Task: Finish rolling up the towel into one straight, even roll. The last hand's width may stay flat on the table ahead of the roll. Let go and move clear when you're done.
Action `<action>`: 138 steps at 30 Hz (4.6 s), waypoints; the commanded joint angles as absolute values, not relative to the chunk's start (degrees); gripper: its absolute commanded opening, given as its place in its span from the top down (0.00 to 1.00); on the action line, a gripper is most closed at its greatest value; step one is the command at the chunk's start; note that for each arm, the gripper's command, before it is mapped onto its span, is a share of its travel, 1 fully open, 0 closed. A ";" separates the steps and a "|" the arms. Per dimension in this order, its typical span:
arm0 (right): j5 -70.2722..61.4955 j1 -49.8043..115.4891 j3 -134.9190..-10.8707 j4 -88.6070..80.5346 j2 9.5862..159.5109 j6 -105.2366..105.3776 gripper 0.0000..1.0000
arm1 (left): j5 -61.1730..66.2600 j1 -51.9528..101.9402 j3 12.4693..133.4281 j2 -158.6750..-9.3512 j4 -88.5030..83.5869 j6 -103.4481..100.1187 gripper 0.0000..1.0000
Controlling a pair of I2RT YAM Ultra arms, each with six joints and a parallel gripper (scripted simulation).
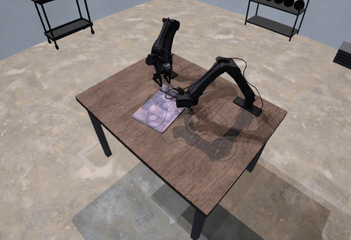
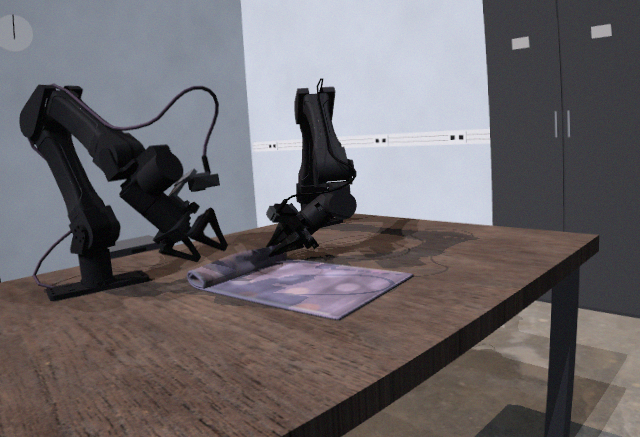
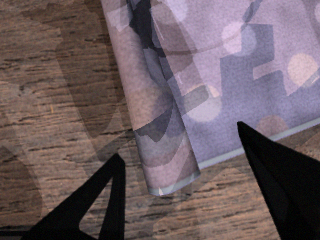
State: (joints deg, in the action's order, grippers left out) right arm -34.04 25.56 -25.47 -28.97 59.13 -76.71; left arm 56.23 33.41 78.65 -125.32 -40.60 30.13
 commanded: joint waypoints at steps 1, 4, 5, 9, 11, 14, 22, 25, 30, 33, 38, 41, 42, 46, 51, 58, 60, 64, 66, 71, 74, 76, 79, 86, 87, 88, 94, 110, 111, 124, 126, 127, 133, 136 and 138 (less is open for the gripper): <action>-35.91 24.86 -26.97 -29.83 59.83 -78.24 0.02 | 55.54 33.25 79.41 -126.68 -42.68 31.02 0.85; -35.83 25.00 -25.44 -27.73 60.36 -78.10 0.02 | 55.54 33.25 79.41 -126.68 -42.69 31.03 0.85; -35.78 25.06 -24.74 -26.79 60.59 -78.03 0.02 | 55.54 33.25 79.41 -126.68 -42.69 31.03 0.85; -35.70 25.16 -23.24 -24.74 61.12 -77.91 0.02 | 55.54 33.25 79.41 -126.68 -42.69 31.03 0.85; -35.62 25.24 -21.67 -22.54 61.74 -77.80 0.02 | 55.54 33.25 79.41 -126.68 -42.69 31.03 0.85; -35.48 25.44 -19.53 -18.92 63.14 -77.57 0.02 | 55.54 33.25 79.41 -126.68 -42.69 31.03 0.85; -35.07 26.52 -18.89 -13.85 66.70 -76.26 0.02 | 55.54 33.25 79.41 -126.68 -42.69 31.03 0.85; -35.00 26.69 -19.20 -13.48 67.21 -76.03 0.02 | 55.54 33.25 79.41 -126.68 -42.69 31.03 0.85; -34.92 26.86 -20.51 -13.31 68.54 -75.80 0.06 | 55.54 33.25 79.41 -126.68 -42.69 31.03 0.85; -34.90 26.90 -20.28 -12.66 68.95 -75.77 0.19 | 55.54 33.25 79.41 -126.68 -42.69 31.03 0.85; -34.82 27.03 -20.26 -12.15 69.35 -75.64 0.40 | 55.54 33.25 79.41 -126.68 -42.69 31.03 0.85; -34.81 27.05 -20.25 -12.06 69.43 -75.62 0.45 | 55.54 33.25 79.41 -126.68 -42.69 31.03 0.85; -34.79 27.09 -20.24 -11.89 69.56 -75.58 0.49 | 55.54 33.25 79.41 -126.68 -42.69 31.03 0.85; -34.77 27.12 -20.24 -11.80 69.64 -75.56 0.66 | 55.54 33.25 79.41 -126.68 -42.69 31.03 0.85; -34.77 27.12 -20.24 -11.79 69.65 -75.56 0.74 | 55.54 33.25 79.41 -126.68 -42.69 31.04 0.85; -34.77 27.12 -20.24 -11.78 69.66 -75.55 0.79 | 55.54 33.25 79.41 -126.68 -42.69 31.04 0.85; -34.77 27.13 -20.24 -11.76 69.67 -75.55 0.80 | 55.54 33.25 79.41 -126.68 -42.69 31.04 0.85; -34.76 27.13 -20.24 -11.74 69.68 -75.54 0.81 | 55.54 33.25 79.41 -126.68 -42.69 31.04 0.85; -34.76 27.14 -20.24 -11.72 69.70 -75.53 0.82 | 55.54 33.25 79.41 -126.68 -42.69 31.04 0.85; -34.75 27.15 -20.23 -11.68 69.73 -75.52 0.85 | 55.54 33.25 79.42 -126.66 -42.72 31.03 0.81; -34.75 27.15 -20.23 -11.67 69.73 -75.52 0.85 | 55.55 33.25 79.48 -126.53 -42.92 31.05 0.71; -34.75 27.15 -20.23 -11.67 69.73 -75.52 0.85 | 55.56 33.23 79.50 -126.40 -43.08 31.07 0.66; -34.75 27.15 -20.23 -11.67 69.73 -75.52 0.85 | 55.60 33.20 79.68 -126.00 -43.64 31.06 0.52; -34.75 27.15 -20.23 -11.67 69.73 -75.52 0.85 | 55.68 33.13 80.16 -125.25 -45.01 31.18 0.20; -34.75 27.15 -20.23 -11.67 69.73 -75.52 0.85 | 55.69 33.12 80.19 -125.22 -45.09 31.21 0.15; -34.77 27.14 -20.29 -11.75 69.77 -75.52 0.85 | 55.70 33.04 80.24 -125.19 -45.30 31.36 0.15; -35.05 26.97 -21.44 -13.35 70.72 -75.50 0.85 | 55.67 31.59 81.20 -124.69 -48.52 33.55 0.15; -37.99 25.25 -34.79 -31.34 82.43 -75.82 0.85 | 54.61 24.84 89.48 -124.96 -65.87 45.21 0.15; -38.22 25.10 -35.97 -32.92 83.53 -75.79 0.85 | 54.34 24.98 89.20 -124.66 -65.40 45.06 0.14; -41.14 23.42 -53.57 -56.02 101.29 -77.32 0.85 | 39.21 33.39 72.82 -107.32 -39.59 36.05 0.09; -41.14 23.42 -53.57 -56.02 101.29 -77.32 0.85 | 39.21 33.39 72.82 -107.32 -39.59 36.05 0.09; -41.32 23.32 -55.45 -58.51 103.43 -78.14 0.85 | 36.25 34.82 69.68 -104.73 -35.42 34.47 0.09; -42.10 22.85 -62.12 -67.58 110.80 -79.09 0.85 | 23.05 42.10 60.43 -96.48 -22.32 32.43 0.06; -42.37 22.70 -64.99 -71.52 114.07 -79.69 0.85 | 16.55 45.67 56.66 -93.68 -17.07 32.09 0.05; -42.50 22.62 -66.60 -73.78 115.96 -80.08 0.85 | 12.14 47.99 54.18 -92.16 -13.53 32.15 0.04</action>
State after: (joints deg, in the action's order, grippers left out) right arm -41.21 23.20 -63.68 -67.40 114.19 -78.32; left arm 20.75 45.78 56.66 -94.89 -22.41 33.28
